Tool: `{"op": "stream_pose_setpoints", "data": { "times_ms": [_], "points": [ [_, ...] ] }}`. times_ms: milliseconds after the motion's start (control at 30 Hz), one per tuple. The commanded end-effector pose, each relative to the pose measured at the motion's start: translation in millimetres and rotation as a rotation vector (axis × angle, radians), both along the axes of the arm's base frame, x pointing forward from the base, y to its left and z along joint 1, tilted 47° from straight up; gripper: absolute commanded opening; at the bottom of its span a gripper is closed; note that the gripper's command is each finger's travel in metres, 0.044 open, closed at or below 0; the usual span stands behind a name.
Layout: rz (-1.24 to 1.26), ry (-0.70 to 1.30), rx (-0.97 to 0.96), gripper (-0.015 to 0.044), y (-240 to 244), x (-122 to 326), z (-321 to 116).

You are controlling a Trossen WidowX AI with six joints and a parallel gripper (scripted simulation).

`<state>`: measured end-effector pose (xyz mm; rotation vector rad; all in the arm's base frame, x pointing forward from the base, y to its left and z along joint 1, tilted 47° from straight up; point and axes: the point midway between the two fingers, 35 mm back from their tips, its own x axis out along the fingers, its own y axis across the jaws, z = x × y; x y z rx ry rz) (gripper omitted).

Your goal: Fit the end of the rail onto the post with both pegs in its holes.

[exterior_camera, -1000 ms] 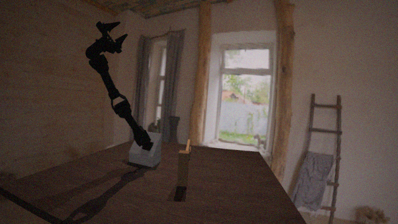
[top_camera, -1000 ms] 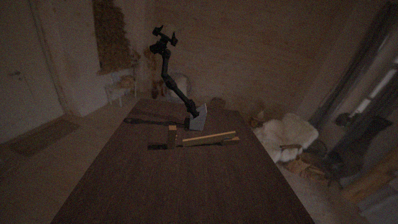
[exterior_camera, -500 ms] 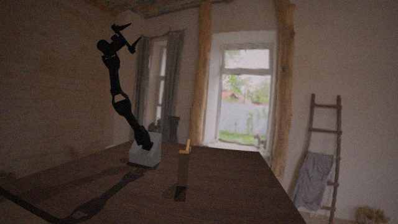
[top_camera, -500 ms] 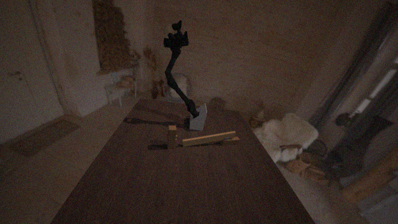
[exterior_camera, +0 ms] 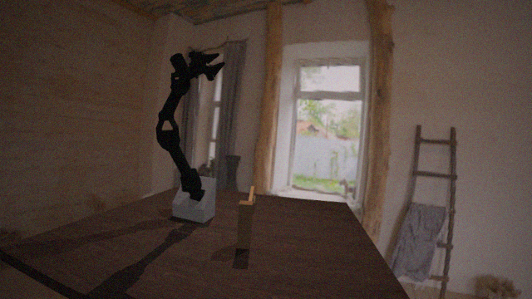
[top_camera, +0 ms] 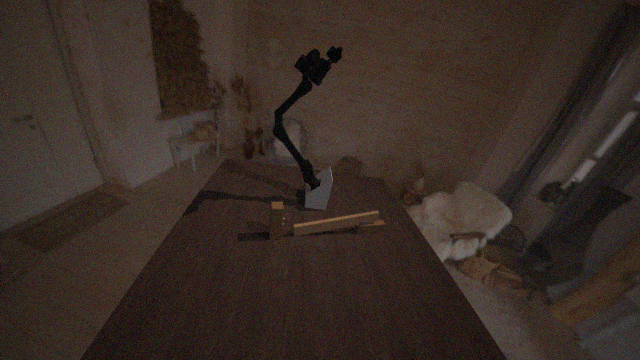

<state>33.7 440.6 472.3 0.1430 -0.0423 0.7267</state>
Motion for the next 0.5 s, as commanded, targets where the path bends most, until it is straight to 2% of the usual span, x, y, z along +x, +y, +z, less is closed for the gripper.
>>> {"op": "stream_pose_setpoints", "data": {
  "times_ms": [0,233,467],
  "points": [
    [-0.078,-0.09,-0.241,0.044,13.6,40.4,-47.5],
    [-0.197,-0.178,-0.678,0.044,6.1,124.1,-130.8],
    [-0.25,-0.183,-1.155,0.044,-33.0,202.3,-219.3]
  ]
}}
